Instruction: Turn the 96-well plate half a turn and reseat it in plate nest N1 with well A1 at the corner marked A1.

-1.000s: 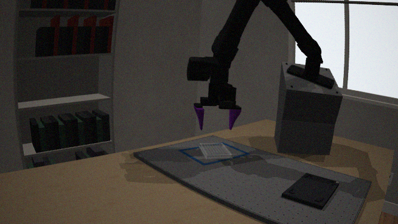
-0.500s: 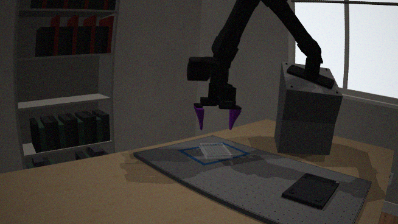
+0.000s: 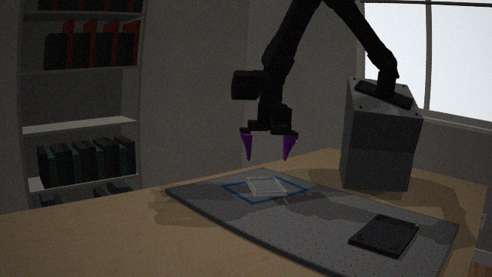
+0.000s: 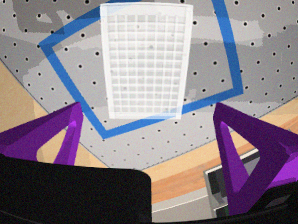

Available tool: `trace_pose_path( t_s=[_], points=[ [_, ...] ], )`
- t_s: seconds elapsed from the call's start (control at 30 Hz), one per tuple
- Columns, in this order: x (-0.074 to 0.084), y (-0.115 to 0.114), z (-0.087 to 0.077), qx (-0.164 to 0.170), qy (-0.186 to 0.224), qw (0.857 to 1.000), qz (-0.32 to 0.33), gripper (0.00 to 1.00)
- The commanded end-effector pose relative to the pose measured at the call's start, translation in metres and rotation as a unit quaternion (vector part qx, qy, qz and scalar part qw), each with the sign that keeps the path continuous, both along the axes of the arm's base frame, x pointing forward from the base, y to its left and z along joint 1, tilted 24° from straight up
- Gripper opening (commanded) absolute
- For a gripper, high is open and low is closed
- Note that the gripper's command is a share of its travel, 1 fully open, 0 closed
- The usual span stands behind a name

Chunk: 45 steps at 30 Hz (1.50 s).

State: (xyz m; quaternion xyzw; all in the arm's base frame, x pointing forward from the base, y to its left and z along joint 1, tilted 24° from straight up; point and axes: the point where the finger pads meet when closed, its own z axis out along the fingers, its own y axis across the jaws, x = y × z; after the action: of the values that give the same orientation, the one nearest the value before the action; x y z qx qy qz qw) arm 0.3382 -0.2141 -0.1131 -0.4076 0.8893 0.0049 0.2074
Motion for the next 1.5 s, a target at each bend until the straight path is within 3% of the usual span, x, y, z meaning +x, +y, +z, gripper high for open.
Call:
trace_pose_path(
  t_s=[0.0, 0.33, 0.43, 0.67, 0.9, 0.97, 1.2, 1.47],
  points=[
    [-0.0007, -0.003, 0.0034, 0.0, -0.003, 1.0, -0.003, 1.0],
    [-0.0007, -0.003, 0.0035, 0.055, 0.024, 0.988, -0.139, 1.0],
    [-0.0007, -0.003, 0.0035, 0.061, 0.026, 0.986, -0.154, 1.0],
    [-0.0007, -0.0031, 0.0035, 0.103, 0.047, 0.959, -0.258, 1.0],
    [-0.0007, -0.0031, 0.0035, 0.144, 0.066, 0.92, -0.358, 1.0],
    [-0.0007, -0.0031, 0.0035, 0.144, 0.066, 0.92, -0.358, 1.0],
    [-0.0007, -0.0031, 0.0035, 0.182, 0.085, 0.868, -0.453, 1.0],
    [-0.0007, -0.0031, 0.0035, 0.223, 0.105, 0.795, -0.555, 1.0]
  ],
)
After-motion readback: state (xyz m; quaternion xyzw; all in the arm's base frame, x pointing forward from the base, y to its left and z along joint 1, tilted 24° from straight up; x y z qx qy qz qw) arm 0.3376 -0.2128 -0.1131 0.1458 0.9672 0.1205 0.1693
